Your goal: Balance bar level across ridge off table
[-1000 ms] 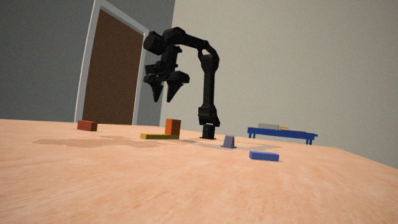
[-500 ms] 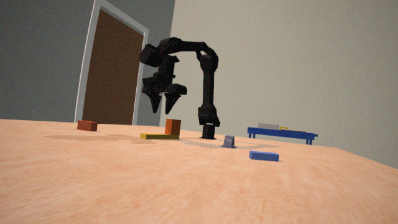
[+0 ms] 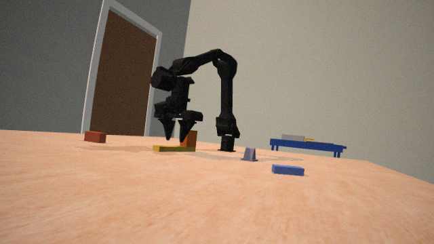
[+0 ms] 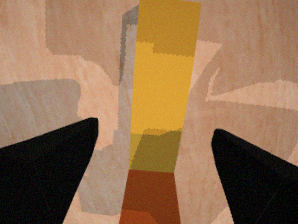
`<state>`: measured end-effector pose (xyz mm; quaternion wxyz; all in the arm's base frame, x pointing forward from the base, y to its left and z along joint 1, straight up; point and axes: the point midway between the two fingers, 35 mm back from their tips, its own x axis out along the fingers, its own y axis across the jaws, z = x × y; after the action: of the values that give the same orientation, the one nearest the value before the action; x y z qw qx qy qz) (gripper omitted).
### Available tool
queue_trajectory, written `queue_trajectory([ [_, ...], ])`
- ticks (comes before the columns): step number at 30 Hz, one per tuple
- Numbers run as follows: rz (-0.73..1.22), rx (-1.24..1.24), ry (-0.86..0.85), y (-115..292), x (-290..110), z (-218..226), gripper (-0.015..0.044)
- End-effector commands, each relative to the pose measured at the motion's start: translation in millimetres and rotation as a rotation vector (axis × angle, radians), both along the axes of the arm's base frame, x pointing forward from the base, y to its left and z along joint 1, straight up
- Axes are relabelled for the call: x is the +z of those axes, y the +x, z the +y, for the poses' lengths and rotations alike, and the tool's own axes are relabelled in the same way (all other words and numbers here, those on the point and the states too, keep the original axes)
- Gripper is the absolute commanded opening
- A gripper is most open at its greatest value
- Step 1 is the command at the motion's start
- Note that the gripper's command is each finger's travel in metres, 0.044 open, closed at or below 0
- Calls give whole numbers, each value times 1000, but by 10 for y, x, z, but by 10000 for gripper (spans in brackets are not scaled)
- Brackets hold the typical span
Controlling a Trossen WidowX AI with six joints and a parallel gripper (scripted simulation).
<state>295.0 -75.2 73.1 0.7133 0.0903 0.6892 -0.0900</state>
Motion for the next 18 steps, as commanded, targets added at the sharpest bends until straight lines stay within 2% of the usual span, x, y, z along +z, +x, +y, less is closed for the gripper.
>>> queue_trajectory([
  [1,11,3,-2,-27,-75,-2,315],
  [18,11,3,-2,-26,-264,-2,315],
])
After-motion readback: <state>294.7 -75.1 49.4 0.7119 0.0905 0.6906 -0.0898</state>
